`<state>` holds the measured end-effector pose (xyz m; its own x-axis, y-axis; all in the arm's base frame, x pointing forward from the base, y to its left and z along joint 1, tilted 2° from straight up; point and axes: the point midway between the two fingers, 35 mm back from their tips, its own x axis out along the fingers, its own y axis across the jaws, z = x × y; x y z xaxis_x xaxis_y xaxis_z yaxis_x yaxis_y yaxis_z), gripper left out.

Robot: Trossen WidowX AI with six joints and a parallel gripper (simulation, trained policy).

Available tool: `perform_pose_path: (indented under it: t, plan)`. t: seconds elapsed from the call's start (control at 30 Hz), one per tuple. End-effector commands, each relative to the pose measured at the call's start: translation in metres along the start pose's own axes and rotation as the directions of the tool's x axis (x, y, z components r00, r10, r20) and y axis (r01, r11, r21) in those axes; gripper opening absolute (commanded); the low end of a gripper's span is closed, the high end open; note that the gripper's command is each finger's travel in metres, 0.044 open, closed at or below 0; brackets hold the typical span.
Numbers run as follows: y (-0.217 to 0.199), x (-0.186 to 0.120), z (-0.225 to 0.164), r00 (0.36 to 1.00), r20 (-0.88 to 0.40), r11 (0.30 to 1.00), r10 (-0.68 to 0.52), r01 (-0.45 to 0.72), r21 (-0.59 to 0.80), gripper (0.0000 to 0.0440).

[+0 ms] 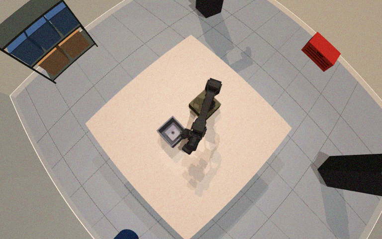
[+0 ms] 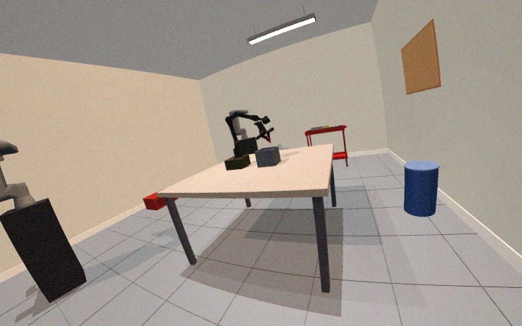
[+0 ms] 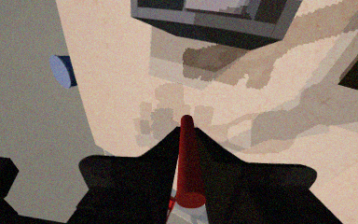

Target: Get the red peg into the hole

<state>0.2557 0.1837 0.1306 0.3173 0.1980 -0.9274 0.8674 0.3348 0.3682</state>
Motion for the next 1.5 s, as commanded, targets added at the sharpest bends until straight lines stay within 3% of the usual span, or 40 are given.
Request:
perform_pose_path:
  t: [0.0,0.7,1.47]
  plan:
    - [0.007,-0.009,0.017,0.999,0.035,1.000,0.013,-0.013,0.004,0.0000]
    - [0.003,-0.017,0.098,0.985,0.152,0.996,-0.075,0.067,0.060,0.0000]
    - [-0.014,0.000,0.148,0.966,0.159,0.978,-0.203,0.193,0.075,0.0001]
